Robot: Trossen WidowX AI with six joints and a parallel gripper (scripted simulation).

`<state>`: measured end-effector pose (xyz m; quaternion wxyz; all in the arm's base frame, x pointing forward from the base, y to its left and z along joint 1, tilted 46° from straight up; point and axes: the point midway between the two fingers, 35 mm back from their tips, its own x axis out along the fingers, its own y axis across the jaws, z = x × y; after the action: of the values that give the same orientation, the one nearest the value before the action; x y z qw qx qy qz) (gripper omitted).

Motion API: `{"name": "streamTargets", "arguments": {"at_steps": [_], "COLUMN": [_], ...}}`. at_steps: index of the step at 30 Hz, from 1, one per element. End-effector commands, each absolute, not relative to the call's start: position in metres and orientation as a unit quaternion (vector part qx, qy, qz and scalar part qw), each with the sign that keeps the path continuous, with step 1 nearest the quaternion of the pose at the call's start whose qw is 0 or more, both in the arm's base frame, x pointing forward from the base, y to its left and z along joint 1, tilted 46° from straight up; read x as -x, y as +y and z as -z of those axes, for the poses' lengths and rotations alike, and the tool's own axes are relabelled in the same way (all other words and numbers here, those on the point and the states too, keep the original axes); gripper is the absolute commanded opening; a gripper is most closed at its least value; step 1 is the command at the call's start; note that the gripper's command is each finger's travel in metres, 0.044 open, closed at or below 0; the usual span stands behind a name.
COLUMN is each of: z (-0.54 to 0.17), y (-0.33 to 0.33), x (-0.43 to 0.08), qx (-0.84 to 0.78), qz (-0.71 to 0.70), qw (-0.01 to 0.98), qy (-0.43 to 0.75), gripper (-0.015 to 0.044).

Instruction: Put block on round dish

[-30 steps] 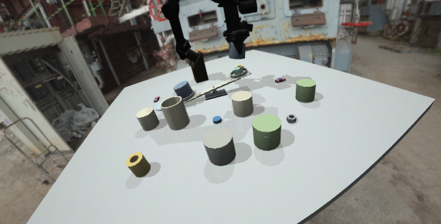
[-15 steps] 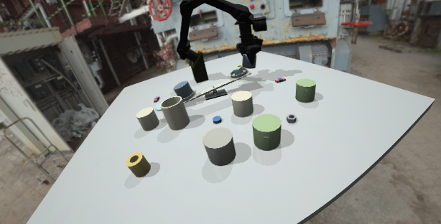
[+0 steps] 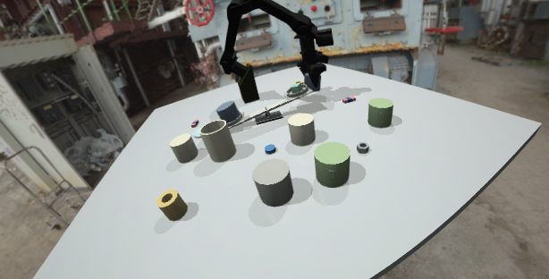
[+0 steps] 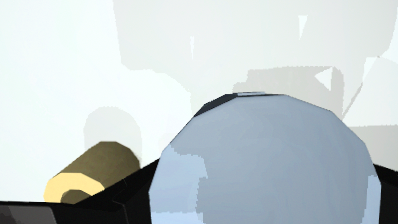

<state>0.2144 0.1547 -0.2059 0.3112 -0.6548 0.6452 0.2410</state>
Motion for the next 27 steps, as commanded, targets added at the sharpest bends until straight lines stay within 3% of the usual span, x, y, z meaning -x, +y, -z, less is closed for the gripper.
{"name": "streamTargets", "arguments": {"at_steps": [1,16,27], "z": [0.214,0.228,0.225], "y": [0.145,0.132,0.134], "x": [-0.214,-0.215,-0.214], "qx": [0.657,0.657,0.655], "qz": [-0.241,-0.241,-0.240], "qw": [0.308,0.308,0.308], "qy": [0.644,0.644,0.647], "gripper": [0.0000,0.0000,0.0289]}}
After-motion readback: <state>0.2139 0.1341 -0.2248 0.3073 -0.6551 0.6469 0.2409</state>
